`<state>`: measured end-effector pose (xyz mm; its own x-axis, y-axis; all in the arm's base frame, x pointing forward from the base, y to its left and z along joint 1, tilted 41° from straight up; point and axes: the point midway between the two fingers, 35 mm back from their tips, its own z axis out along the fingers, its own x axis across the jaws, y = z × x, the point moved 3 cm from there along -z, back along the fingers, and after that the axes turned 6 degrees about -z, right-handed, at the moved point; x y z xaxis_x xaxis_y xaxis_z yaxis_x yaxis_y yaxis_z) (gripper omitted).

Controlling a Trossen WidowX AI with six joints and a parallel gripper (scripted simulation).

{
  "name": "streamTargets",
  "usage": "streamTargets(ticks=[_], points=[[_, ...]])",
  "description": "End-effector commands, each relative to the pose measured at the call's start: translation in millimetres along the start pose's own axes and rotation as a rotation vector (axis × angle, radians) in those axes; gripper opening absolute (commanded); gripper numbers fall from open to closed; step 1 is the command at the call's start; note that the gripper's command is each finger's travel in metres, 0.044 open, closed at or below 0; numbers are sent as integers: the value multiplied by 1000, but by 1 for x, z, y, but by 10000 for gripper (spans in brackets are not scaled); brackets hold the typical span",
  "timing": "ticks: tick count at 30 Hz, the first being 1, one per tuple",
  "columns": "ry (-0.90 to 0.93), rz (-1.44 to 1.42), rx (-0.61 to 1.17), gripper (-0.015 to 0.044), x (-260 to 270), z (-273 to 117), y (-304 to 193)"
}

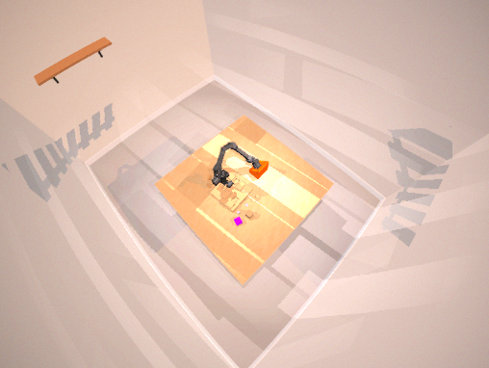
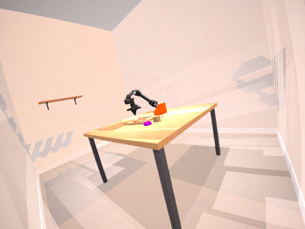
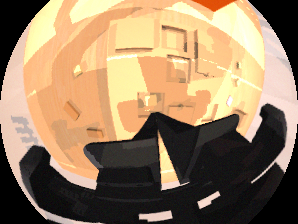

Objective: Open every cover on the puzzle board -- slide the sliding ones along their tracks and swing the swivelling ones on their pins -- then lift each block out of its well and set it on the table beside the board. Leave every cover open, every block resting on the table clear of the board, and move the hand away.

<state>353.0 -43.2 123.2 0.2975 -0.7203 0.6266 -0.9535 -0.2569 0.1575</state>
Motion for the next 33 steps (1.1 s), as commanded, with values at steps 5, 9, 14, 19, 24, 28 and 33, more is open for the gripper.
streamTargets(ticks=[5, 9, 14, 19, 24, 28, 33], points=[[8, 40, -6, 0, -2, 6, -2], [8, 40, -6, 0, -2, 20, -3], [10, 40, -6, 0, -3, 44, -2], [10, 40, -6, 0, -4, 51, -1], [10, 40, -6, 0, -3, 53, -1], [10, 40, -6, 0, -3, 57, -1], [11, 40, -6, 0, -3, 61, -1]])
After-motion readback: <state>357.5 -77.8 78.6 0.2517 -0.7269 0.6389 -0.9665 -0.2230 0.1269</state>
